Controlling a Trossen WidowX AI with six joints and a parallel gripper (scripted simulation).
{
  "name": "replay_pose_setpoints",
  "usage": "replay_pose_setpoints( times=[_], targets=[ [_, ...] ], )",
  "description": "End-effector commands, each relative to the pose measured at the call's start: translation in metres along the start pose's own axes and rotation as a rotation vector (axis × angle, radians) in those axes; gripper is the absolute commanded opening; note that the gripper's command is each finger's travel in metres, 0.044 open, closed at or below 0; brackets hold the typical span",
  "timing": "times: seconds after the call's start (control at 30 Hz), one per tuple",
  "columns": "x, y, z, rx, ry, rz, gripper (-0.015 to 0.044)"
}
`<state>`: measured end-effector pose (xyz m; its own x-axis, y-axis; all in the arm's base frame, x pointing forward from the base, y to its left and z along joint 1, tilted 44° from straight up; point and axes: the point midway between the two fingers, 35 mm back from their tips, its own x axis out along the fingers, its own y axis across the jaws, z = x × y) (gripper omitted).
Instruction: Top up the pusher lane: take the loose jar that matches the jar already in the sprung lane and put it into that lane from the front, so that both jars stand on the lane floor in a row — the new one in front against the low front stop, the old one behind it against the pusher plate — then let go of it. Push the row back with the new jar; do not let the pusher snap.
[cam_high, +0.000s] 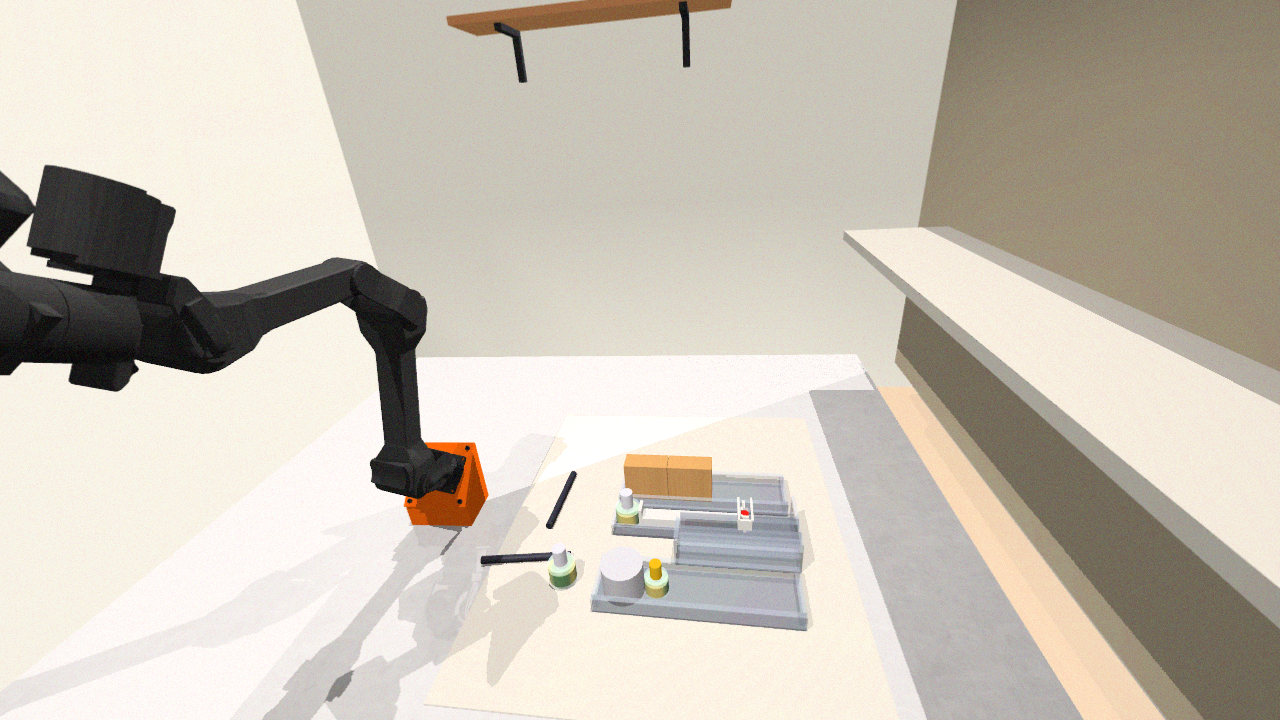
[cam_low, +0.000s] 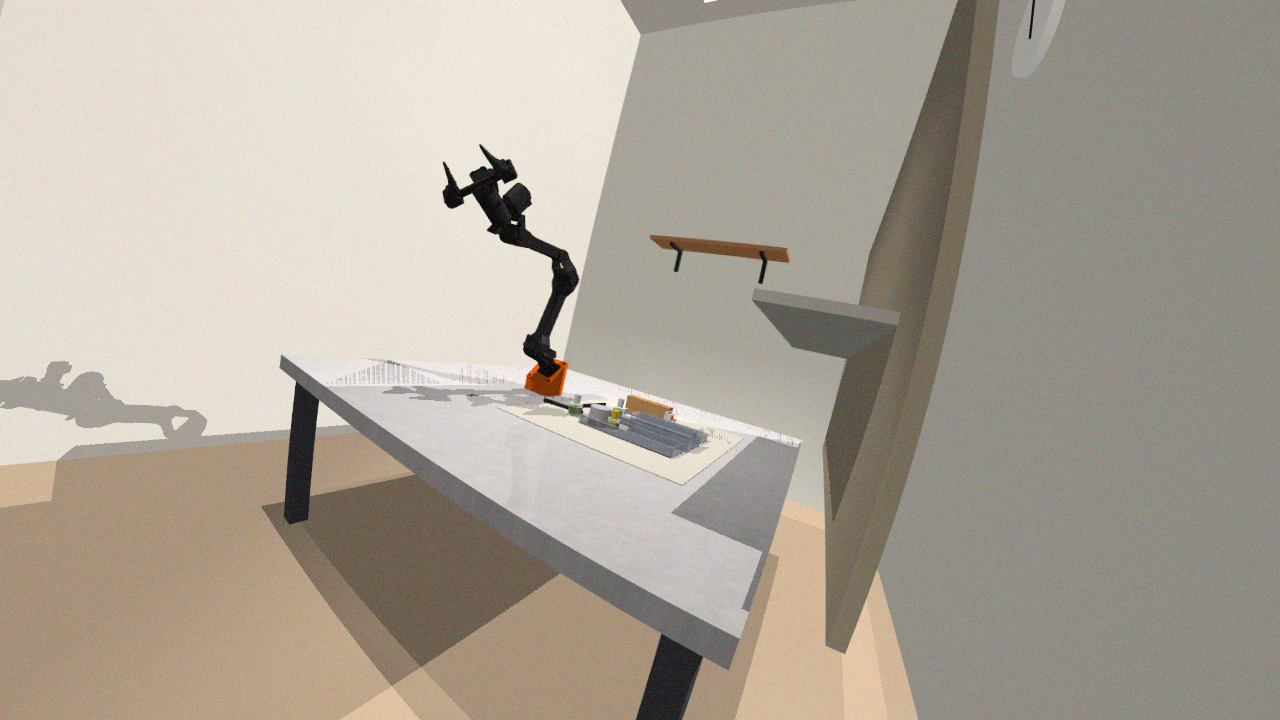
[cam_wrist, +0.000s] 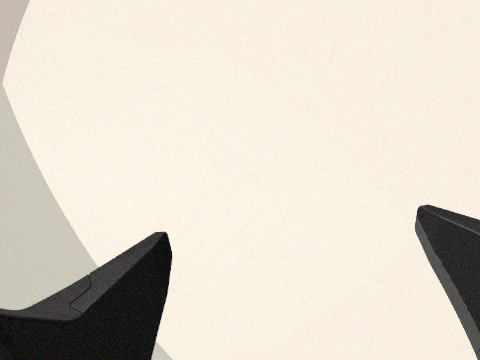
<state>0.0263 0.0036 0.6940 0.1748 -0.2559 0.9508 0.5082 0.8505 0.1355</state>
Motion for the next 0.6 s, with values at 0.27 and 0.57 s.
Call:
replay_pose_setpoints(
  times=[0.27,0.57],
  targets=[
    [-0.003,-0.097,-0.093,0.257,0.244,-0.260,0.0440],
    [-0.037,-0.139,-0.202,0.320,0.542,-0.477,0.0440]
  ],
)
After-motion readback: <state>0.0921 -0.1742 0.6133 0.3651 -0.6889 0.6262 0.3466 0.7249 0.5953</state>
